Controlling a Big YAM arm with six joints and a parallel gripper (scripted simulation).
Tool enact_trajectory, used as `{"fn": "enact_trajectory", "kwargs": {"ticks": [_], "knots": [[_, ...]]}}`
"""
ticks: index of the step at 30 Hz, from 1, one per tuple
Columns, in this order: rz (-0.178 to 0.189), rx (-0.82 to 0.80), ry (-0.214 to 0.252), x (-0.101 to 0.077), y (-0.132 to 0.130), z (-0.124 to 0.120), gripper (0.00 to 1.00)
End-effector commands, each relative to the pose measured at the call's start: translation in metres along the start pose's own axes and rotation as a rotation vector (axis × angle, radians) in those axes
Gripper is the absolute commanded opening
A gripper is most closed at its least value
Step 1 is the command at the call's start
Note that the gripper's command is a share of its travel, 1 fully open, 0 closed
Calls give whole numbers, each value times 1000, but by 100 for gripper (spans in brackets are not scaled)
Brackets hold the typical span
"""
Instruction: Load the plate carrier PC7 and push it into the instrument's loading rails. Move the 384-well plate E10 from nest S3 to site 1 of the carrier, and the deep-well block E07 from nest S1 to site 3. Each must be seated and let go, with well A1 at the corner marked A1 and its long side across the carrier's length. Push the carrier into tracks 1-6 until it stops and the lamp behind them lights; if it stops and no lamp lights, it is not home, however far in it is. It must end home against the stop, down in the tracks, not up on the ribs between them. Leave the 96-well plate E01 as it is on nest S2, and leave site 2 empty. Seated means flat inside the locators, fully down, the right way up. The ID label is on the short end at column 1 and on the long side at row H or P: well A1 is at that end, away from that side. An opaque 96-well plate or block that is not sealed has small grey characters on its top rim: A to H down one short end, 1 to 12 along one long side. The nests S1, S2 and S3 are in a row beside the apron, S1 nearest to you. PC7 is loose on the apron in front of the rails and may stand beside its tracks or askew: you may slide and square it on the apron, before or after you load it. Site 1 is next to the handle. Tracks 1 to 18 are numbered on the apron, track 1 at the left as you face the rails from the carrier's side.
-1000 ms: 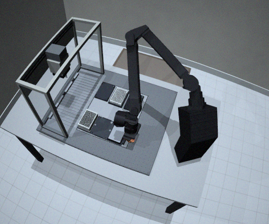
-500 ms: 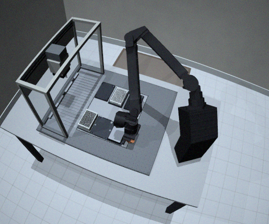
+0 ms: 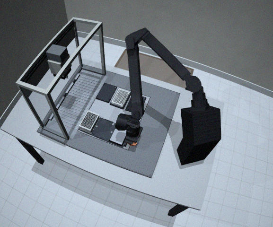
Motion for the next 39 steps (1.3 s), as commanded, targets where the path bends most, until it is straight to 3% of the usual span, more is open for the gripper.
{"fn": "enact_trajectory", "kwargs": {"ticks": [1,10,39], "knots": [[3,-7,-6,-3,2,0,80],[6,-21,12,3,3,-1,80],[0,6,-7,0,-9,19,80]]}}
Point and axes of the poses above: the point where the finger pads meet when closed, its own x axis out along the fingers, its own y axis across the jaws, z = x × y, the point moved 6 cm from there along -x, back along the fingers, and after that the axes turned 15 degrees about -x, right-handed, at the moved point
